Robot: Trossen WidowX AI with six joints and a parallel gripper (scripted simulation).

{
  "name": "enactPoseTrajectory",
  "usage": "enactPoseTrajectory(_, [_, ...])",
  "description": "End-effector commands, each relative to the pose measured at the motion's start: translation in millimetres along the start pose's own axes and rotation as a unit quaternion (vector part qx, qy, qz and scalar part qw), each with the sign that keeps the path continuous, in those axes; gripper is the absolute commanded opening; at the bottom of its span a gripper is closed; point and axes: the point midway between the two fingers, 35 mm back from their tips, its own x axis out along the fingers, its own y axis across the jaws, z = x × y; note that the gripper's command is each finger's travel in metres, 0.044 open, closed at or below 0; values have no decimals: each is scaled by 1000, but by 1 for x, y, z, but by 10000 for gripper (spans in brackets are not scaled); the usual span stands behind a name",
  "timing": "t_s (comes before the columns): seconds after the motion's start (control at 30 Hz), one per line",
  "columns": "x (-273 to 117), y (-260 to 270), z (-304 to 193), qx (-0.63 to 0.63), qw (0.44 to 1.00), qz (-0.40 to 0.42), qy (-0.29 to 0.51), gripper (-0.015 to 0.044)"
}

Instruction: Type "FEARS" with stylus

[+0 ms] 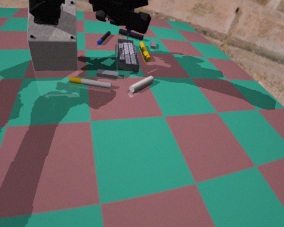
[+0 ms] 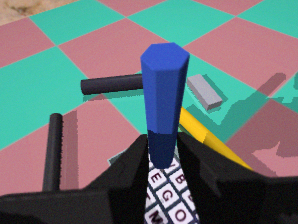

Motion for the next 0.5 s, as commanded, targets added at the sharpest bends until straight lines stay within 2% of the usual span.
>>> enactPoseTrajectory(0.0, [-6, -8, -2, -1, 1000, -1, -1, 0])
enactPoseTrajectory(0.47, [-36, -31, -19, 0, 1000, 0, 1, 0])
